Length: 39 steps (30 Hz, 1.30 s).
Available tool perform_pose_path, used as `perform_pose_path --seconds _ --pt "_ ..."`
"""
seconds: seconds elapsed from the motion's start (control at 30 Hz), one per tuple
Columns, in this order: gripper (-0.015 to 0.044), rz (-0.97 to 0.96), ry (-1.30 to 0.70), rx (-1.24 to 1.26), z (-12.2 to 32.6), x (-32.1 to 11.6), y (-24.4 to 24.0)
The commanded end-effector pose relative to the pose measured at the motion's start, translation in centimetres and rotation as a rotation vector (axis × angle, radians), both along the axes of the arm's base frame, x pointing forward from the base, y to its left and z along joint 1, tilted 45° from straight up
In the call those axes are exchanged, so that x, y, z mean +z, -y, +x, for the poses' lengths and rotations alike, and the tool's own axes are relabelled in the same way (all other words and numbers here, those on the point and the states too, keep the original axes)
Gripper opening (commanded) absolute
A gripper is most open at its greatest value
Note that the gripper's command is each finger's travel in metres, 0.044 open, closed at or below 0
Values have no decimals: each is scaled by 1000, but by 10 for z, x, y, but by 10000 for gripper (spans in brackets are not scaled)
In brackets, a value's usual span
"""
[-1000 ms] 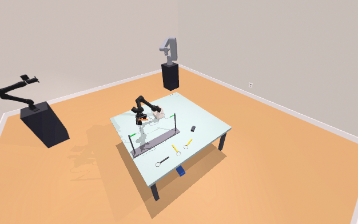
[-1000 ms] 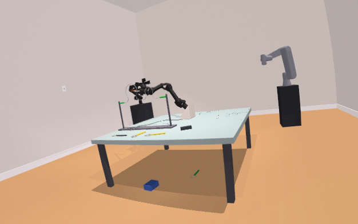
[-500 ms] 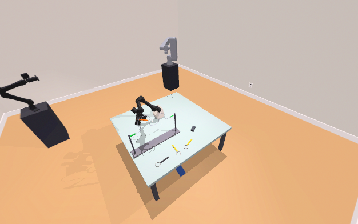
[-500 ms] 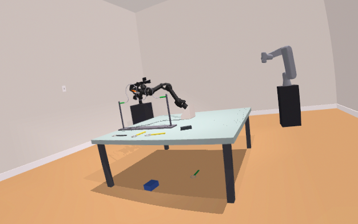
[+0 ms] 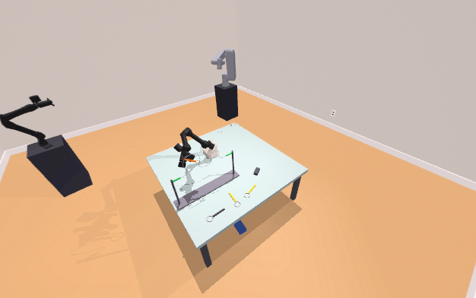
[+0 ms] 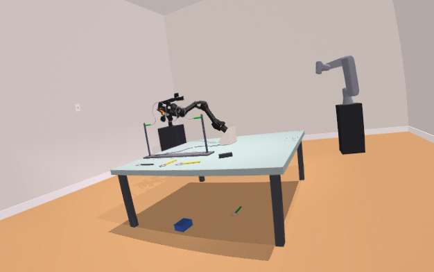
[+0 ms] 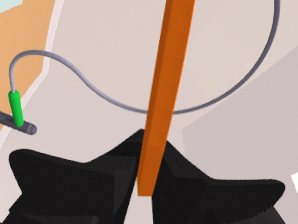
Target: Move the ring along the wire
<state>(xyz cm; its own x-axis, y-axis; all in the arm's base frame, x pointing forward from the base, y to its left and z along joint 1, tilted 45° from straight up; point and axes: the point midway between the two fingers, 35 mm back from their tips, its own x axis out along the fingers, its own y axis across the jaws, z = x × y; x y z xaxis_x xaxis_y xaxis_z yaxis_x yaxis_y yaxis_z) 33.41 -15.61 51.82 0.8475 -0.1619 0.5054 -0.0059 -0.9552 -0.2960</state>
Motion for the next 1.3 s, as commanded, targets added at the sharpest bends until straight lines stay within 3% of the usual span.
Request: perform_pose_path --seconds 0.0,0.6,1.27 --pt "-150 0 0 3 0 -1 3" --pt "-150 245 34 6 -5 -21 43" --pt "-150 720 94 9 -10 -76 90"
